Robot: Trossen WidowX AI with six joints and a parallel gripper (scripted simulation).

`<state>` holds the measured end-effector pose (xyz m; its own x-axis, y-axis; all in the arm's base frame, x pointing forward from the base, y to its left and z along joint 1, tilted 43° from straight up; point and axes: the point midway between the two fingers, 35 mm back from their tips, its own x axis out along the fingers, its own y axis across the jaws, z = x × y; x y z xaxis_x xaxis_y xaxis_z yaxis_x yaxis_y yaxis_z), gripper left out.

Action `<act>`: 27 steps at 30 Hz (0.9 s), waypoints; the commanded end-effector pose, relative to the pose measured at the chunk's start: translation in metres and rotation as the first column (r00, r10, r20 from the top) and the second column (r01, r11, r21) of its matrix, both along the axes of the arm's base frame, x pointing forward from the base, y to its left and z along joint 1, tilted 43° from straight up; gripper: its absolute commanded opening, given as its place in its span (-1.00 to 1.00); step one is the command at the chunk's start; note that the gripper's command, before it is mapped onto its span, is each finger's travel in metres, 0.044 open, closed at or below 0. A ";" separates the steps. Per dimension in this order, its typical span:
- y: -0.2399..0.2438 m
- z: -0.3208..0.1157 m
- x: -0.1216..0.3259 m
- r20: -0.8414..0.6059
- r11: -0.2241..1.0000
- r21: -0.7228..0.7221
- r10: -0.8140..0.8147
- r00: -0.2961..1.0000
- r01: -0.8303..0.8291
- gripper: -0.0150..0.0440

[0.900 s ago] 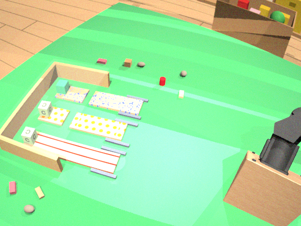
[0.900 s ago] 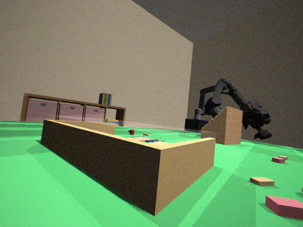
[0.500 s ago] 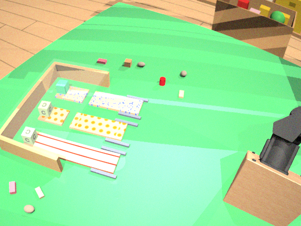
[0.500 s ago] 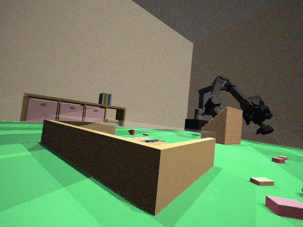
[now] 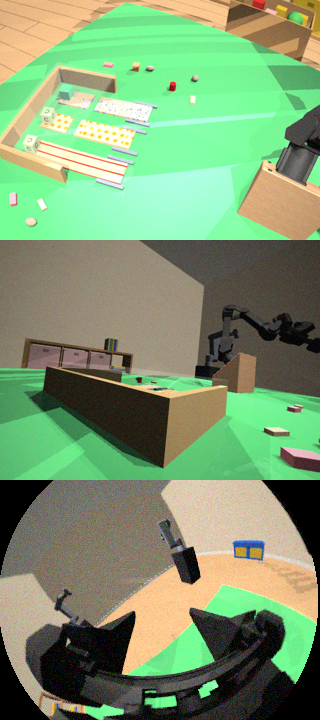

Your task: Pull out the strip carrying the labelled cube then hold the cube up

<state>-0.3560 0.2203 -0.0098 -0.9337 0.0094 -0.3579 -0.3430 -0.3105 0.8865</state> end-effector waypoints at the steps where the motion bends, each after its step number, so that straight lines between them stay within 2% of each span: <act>1: 0.048 0.000 0.034 0.054 0.982 0.092 -0.173 0.983 0.167 0.86; 9: 0.139 0.002 0.143 0.181 0.816 0.313 -0.553 0.813 0.485 0.86; 14: 0.168 0.003 0.218 0.264 0.697 0.448 -0.701 0.663 0.559 0.86; 21: 0.180 0.008 0.337 0.380 0.518 0.605 -0.855 0.352 0.604 0.86; 27: 0.159 0.015 0.440 0.465 0.389 0.707 -0.885 0.025 0.591 0.86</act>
